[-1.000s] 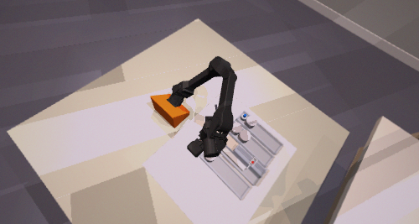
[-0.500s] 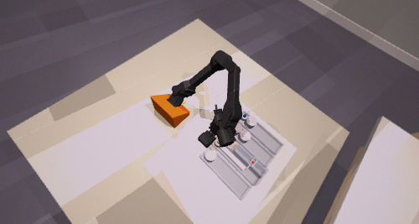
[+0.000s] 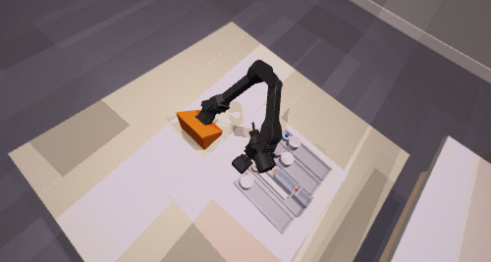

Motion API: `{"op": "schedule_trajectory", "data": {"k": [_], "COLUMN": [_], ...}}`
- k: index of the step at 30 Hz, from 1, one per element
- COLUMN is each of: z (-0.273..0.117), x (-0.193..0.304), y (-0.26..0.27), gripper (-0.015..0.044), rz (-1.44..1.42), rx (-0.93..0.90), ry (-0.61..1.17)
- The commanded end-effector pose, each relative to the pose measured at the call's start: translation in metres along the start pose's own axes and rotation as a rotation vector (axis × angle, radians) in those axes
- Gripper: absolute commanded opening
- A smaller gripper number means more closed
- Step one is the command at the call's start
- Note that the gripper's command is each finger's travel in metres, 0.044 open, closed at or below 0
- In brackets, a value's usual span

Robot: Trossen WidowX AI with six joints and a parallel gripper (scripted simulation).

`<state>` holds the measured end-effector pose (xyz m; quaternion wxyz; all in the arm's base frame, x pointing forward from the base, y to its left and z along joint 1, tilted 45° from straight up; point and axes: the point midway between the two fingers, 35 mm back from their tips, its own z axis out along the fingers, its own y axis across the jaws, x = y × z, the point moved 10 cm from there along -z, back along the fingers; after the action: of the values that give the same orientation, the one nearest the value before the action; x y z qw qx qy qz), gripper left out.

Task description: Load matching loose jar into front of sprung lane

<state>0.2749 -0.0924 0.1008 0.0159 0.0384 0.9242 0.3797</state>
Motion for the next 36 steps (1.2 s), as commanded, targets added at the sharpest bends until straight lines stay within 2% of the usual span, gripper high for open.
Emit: {"op": "schedule_trajectory", "data": {"k": [1,36], "z": [0.001,0.001], "x": [-0.001,-0.016], "y": [0.000,0.000], "gripper": [0.0000,0.0000], "rz": [0.004,0.004], "rx": [-0.003,-0.003], "ry": [0.001,0.000]}}
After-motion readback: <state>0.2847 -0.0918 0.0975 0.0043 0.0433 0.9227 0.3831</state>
